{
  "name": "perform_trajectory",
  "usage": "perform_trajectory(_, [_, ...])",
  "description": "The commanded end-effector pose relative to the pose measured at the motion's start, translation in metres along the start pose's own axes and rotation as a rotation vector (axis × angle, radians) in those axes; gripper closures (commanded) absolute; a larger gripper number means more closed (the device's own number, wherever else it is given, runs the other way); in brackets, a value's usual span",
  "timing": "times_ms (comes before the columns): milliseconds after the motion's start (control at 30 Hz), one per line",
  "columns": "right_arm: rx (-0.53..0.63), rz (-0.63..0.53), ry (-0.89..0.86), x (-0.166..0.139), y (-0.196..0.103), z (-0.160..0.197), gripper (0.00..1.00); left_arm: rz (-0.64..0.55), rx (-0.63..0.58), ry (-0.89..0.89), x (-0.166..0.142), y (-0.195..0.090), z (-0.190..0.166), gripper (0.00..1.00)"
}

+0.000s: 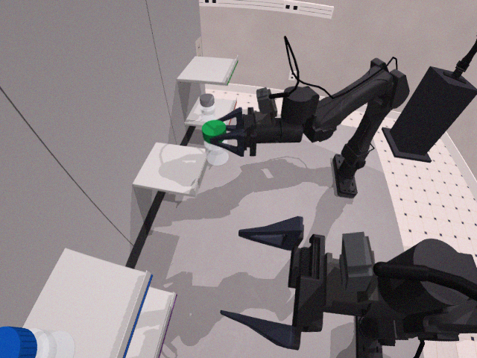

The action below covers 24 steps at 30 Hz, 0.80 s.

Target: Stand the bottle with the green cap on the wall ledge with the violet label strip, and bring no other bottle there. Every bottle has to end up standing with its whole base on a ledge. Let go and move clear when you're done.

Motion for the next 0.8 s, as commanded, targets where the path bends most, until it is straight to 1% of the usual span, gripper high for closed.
perform_trajectory(0, [-0.009,-0.075,0.029,0.020,-0.004,-0.006,0.50,-0.047,-0.011,0.011,0.016,-0.004,-0.006,0.00])
perform_trajectory(33, [-0.009,-0.075,0.029,0.020,-0.004,-0.006,0.50,-0.047,-0.011,0.011,0.016,-0.004,-0.006,0.00])
perform_trajectory(67, [-0.012,-0.094,0.037,0.032,-0.007,-0.009,0.50,-0.047,-0.011,0.011,0.016,-0.004,-0.006,0.00])
perform_trajectory(100, [-0.010,-0.094,0.037,0.036,-0.009,-0.009,0.50,-0.047,-0.011,0.011,0.016,-0.004,-0.006,0.00])
perform_trajectory(233, [-0.007,-0.095,0.037,0.044,-0.011,-0.010,0.50,-0.047,-0.011,0.011,0.016,-0.004,-0.006,0.00])
perform_trajectory(500, [-0.007,-0.095,0.037,0.044,-0.011,-0.010,0.50,-0.047,-0.011,0.011,0.016,-0.004,-0.006,0.00])
perform_trajectory(533, [0.000,-0.110,0.042,0.047,-0.011,-0.010,0.50,-0.047,-0.011,0.011,0.016,-0.004,-0.006,0.00])
perform_trajectory(667, [-0.002,-0.098,0.038,0.040,-0.002,-0.009,0.50,-0.047,-0.011,0.011,0.016,-0.004,-0.006,0.00])
perform_trajectory(767, [-0.003,-0.104,0.040,0.042,0.004,-0.010,0.50,-0.047,-0.011,0.011,0.016,-0.004,-0.006,0.00])
Point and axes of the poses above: on each arm, the point where the finger pads meet when closed, its own y axis out along the fingers, its own z axis across the jaws, x = y × z, the point moved 7 cm from there along -y, back along the fingers, and after that the axes turned 12 degrees about -y, right-handed, at the moved point
